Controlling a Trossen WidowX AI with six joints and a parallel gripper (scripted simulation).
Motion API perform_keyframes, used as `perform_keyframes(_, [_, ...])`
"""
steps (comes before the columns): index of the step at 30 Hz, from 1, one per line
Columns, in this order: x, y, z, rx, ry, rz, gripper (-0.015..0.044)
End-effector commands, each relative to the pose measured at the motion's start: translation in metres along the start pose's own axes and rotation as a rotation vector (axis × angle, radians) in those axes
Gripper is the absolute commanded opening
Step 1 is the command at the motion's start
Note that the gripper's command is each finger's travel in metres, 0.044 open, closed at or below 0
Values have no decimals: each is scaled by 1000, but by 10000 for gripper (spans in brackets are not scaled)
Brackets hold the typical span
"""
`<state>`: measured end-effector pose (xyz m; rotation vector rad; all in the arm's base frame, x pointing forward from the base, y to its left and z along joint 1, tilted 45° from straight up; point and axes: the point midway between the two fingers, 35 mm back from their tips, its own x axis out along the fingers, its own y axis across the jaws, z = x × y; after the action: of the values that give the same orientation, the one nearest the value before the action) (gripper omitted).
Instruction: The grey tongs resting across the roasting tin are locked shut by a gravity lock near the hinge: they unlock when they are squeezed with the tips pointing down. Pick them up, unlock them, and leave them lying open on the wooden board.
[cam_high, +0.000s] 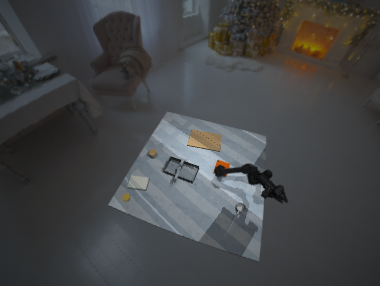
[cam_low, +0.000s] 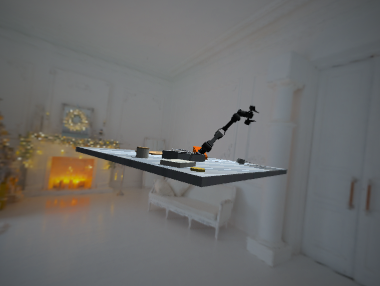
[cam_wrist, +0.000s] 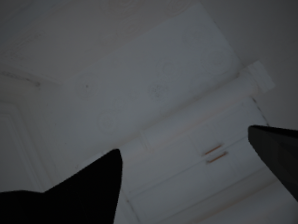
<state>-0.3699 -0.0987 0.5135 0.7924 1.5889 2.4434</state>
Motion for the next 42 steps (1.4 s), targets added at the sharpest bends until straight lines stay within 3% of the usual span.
perform_keyframes(1, [0, 1, 1, 4, -2, 2, 374])
perform_keyframes(6, [-2, 10, 23, 81, -42, 33, 260])
perform_keyframes(13, [-17, 41, 114, 355, -207, 163, 260])
perform_keyframes(20, [-58, 65, 214, 636, -364, 355, 260])
perform_keyframes(35, [-107, 76, 291, 830, -484, 566, 260])
perform_keyframes(42, [-175, 71, 367, 1076, -621, 787, 260])
